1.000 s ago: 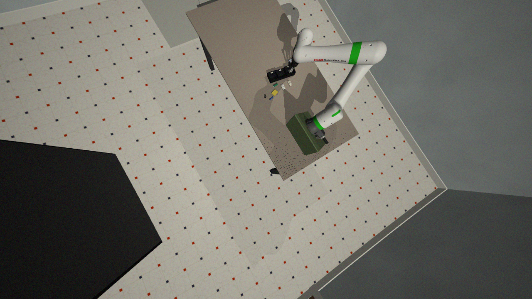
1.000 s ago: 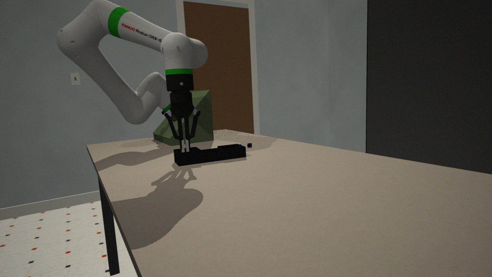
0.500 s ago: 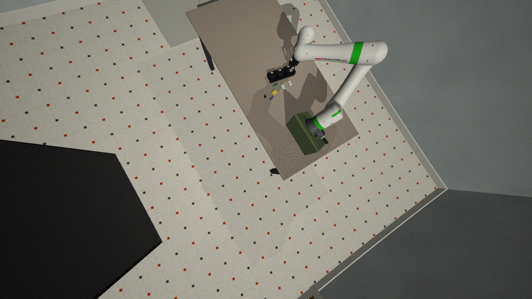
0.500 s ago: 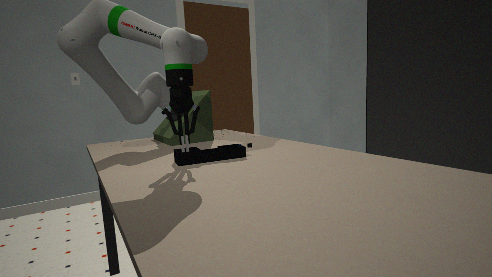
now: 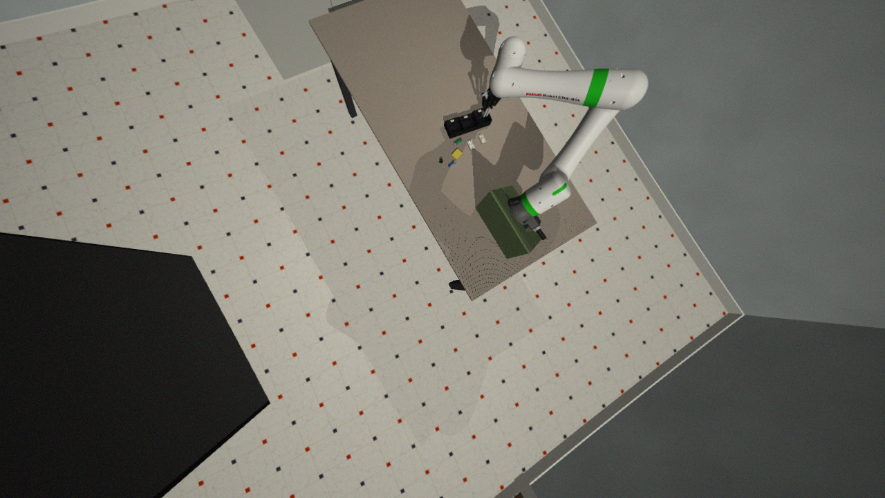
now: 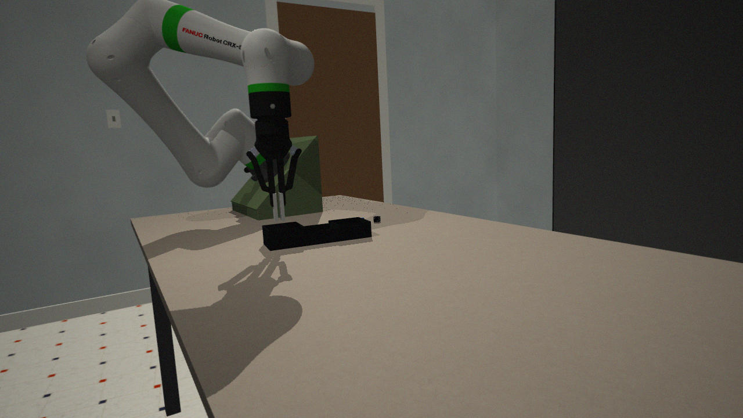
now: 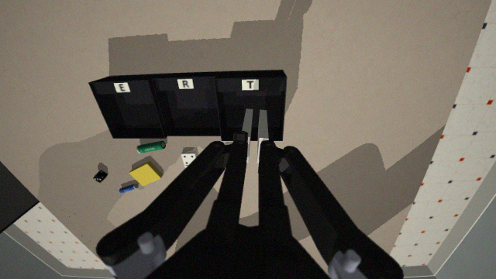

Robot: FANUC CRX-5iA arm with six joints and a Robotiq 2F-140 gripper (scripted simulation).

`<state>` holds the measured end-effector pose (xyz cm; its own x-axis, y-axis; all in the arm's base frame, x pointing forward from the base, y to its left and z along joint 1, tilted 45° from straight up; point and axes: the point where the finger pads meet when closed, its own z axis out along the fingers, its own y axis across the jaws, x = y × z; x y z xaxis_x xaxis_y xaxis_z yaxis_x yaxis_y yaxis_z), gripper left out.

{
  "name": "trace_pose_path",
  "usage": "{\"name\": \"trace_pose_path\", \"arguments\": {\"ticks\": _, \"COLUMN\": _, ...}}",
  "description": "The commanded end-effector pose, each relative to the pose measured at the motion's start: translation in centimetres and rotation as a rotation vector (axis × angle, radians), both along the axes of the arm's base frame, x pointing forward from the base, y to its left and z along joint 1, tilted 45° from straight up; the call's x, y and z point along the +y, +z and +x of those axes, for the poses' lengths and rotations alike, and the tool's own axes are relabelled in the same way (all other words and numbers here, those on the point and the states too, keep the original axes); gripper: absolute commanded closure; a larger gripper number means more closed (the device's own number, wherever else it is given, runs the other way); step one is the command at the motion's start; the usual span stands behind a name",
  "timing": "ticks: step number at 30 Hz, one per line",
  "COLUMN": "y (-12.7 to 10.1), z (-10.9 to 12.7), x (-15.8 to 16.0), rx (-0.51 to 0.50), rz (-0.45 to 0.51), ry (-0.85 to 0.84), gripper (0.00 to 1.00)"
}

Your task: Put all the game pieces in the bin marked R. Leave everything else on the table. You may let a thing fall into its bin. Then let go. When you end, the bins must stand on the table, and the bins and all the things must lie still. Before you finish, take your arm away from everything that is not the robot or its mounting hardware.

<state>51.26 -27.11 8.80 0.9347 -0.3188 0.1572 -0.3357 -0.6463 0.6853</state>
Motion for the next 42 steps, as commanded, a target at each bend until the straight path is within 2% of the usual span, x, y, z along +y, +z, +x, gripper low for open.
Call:
{"name": "trace_pose_path", "arguments": {"ticks": 1, "y": 1.1, "z": 0.2, "x": 1.1, "rx": 0.000, "rz": 0.000, "ry": 0.000, "gripper": 0.95}}
{"name": "trace_pose_path", "arguments": {"ticks": 5, "y": 1.1, "z": 0.2, "x": 1.1, "rx": 0.000, "rz": 0.000, "ry": 0.000, "gripper": 0.95}}
{"name": "trace_pose_path", "arguments": {"ticks": 18, "y": -3.4, "z": 2.2, "x": 5.4, "rx": 0.000, "rz": 0.000, "ry": 0.000, "gripper": 0.95}}
{"name": "trace_pose_path", "arguments": {"ticks": 24, "y": -4.6, "z": 2.7, "x": 6.6, "rx": 0.000, "rz": 0.000, "ry": 0.000, "gripper": 0.95}}
{"name": "trace_pose_path", "arguments": {"ticks": 28, "y": -4.6, "z": 2.7, "x": 6.6, "rx": 0.000, "rz": 0.000, "ry": 0.000, "gripper": 0.95}}
{"name": "trace_pose_path", "arguments": {"ticks": 42, "y": -6.9, "z": 2.3, "x": 4.3, "rx": 0.000, "rz": 0.000, "ry": 0.000, "gripper": 0.95}}
